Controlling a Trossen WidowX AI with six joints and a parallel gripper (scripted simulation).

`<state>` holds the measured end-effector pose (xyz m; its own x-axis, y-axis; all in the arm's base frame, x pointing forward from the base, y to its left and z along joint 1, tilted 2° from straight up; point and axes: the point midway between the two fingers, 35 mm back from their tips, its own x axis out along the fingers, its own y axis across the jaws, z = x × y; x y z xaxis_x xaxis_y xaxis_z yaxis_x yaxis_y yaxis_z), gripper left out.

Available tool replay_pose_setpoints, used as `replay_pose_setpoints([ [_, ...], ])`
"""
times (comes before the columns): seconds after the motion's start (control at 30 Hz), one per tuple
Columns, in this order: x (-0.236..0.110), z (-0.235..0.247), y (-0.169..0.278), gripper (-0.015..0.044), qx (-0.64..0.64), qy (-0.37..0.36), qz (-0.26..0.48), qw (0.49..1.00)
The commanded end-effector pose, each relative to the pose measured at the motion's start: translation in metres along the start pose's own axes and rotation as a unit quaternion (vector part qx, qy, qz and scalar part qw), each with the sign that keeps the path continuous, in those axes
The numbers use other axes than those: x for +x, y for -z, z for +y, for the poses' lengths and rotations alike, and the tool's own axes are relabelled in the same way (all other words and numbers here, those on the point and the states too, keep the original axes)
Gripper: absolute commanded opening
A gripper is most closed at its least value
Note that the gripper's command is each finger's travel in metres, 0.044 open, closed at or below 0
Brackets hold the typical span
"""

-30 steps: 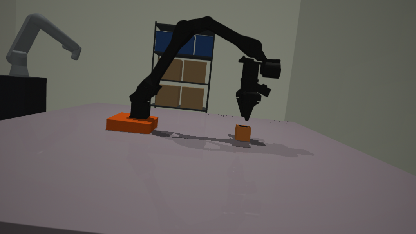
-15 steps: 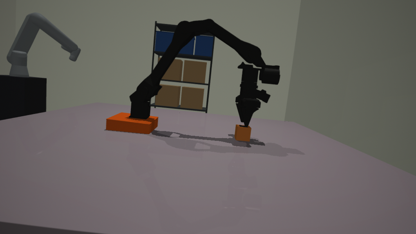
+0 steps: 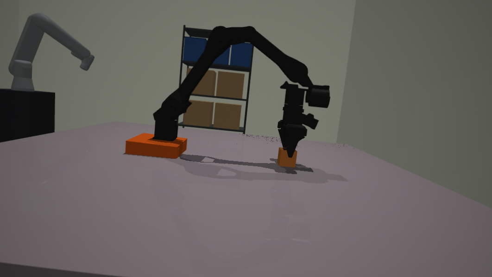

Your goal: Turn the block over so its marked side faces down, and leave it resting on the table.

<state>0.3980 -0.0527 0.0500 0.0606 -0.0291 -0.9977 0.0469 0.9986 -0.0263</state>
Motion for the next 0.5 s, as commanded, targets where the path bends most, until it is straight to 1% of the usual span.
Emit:
replay_pose_setpoints([
  [0.0, 0.0054, -0.0005, 0.0013, 0.0414, -0.002, 0.001, 0.003, 1.0],
  [0.23, 0.0054, -0.0005, 0.0013, 0.023, -0.002, 0.001, 0.003, 1.0],
  [0.47, 0.0054, -0.0005, 0.0013, 0.0183, -0.002, 0.001, 0.003, 1.0],
])
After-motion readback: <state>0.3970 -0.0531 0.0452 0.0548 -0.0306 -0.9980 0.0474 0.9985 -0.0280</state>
